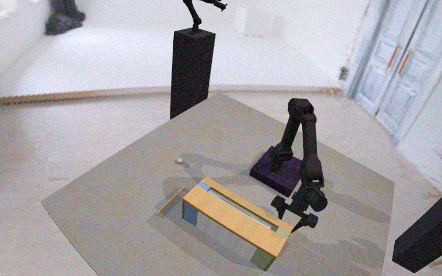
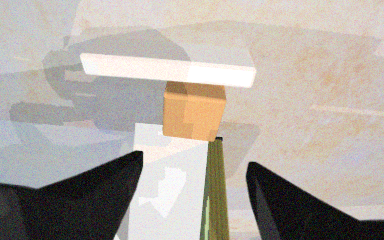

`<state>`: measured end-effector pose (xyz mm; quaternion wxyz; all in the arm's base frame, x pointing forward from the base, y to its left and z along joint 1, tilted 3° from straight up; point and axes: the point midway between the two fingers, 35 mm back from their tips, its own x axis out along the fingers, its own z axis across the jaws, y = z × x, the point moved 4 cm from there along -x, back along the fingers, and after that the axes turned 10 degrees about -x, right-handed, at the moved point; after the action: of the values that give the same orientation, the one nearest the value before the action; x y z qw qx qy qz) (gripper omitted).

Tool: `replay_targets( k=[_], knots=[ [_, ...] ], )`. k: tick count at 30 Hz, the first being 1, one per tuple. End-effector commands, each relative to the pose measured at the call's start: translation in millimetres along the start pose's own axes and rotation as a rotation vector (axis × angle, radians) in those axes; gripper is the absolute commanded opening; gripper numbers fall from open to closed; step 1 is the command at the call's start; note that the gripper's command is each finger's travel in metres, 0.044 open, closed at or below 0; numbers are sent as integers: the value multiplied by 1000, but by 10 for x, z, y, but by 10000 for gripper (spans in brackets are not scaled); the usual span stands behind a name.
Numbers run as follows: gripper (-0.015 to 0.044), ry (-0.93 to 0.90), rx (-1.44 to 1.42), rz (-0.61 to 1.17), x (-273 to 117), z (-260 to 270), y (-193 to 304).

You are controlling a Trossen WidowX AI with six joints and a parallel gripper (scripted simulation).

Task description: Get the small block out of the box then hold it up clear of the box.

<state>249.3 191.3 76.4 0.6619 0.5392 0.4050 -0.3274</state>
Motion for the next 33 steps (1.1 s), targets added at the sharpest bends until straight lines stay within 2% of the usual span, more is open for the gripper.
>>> replay_targets(
  k=[1,23,30,33],
  knots=[
    [285,-8,-12,-12,88,5,-55],
    [285,-8,-12,-12,377,4,-192],
    [101,-8,-12,-12,377,4,-192],
    [81,-8,-12,-12,377,4,-192]
  ],
)
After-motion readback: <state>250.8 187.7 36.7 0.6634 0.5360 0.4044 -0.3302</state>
